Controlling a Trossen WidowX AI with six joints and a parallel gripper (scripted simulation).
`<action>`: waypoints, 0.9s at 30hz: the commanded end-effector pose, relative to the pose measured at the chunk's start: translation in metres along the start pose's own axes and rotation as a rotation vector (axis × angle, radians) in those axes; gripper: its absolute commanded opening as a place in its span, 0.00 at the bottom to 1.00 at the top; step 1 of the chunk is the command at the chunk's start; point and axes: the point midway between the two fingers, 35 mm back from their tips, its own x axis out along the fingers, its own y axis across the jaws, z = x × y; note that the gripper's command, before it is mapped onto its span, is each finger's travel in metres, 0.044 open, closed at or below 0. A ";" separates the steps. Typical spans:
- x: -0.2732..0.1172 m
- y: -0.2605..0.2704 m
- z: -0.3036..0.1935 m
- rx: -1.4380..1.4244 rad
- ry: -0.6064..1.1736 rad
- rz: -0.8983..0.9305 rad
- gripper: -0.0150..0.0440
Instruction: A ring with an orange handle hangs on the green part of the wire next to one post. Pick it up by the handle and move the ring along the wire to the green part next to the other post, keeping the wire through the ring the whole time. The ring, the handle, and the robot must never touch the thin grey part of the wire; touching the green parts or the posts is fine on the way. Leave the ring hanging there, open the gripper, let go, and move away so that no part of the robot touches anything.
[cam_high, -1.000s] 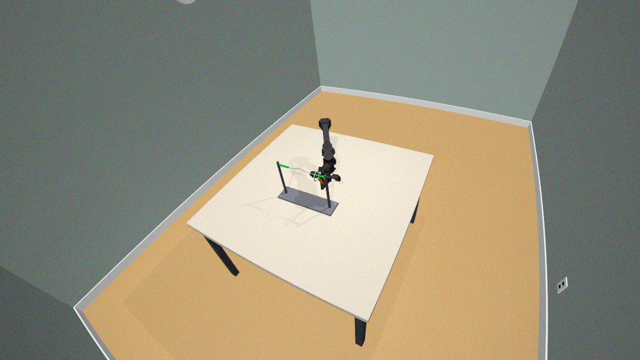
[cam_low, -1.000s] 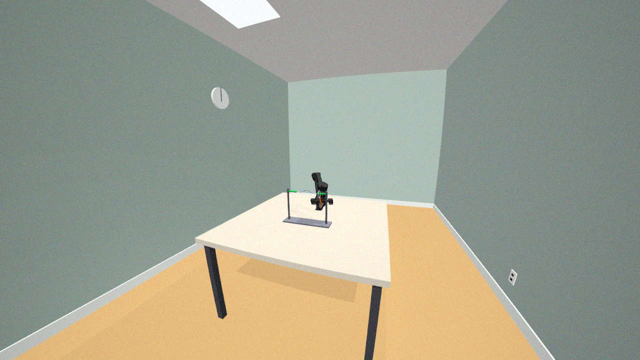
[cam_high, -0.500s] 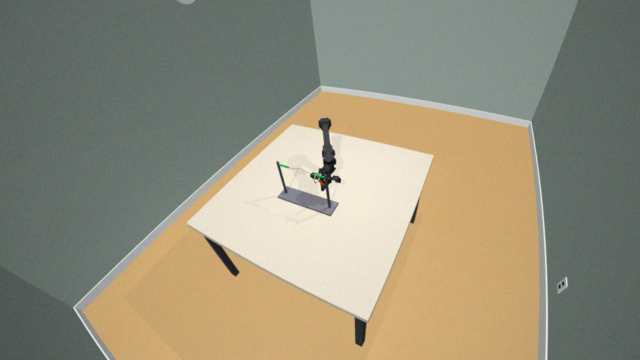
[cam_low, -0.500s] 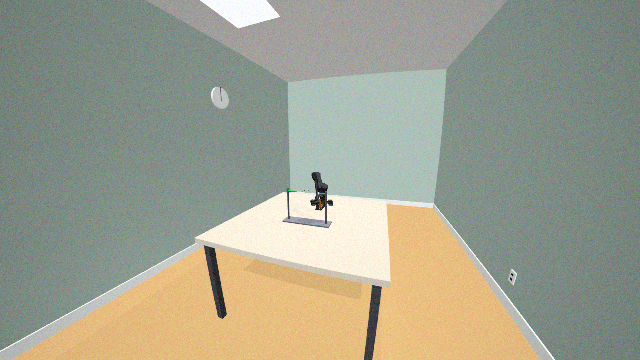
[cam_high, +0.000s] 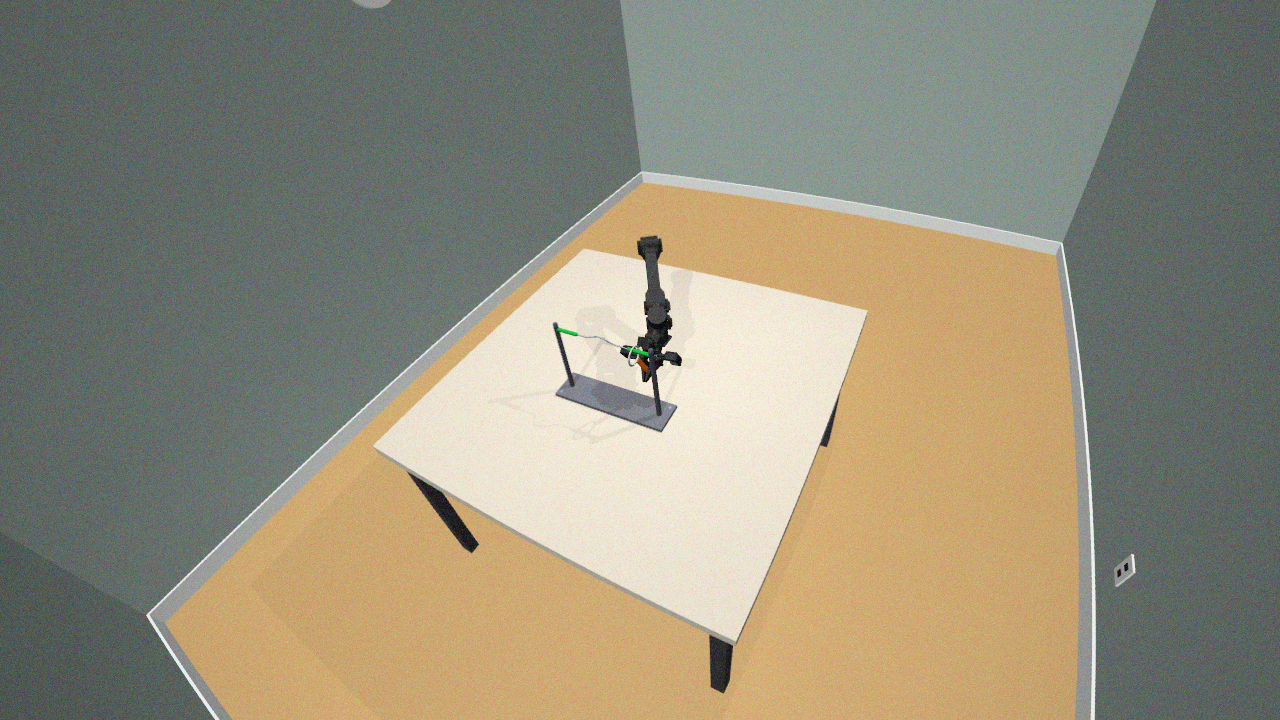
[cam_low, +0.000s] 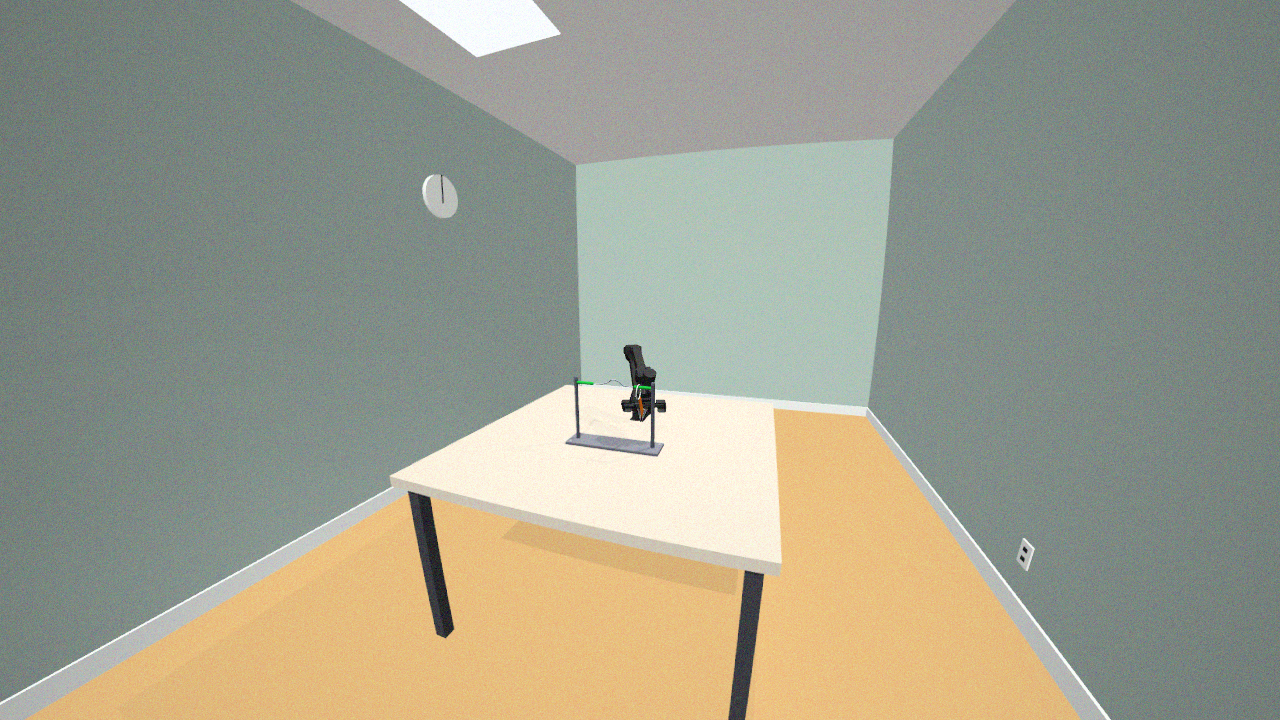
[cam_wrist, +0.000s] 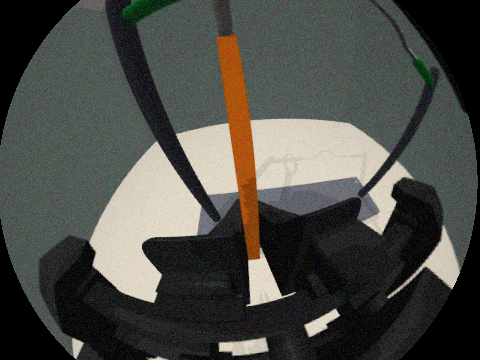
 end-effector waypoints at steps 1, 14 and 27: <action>0.000 0.000 0.000 0.000 0.000 0.000 0.13; -0.009 0.001 0.001 0.002 0.002 -0.001 0.53; -0.046 0.000 0.000 0.006 0.005 -0.004 0.53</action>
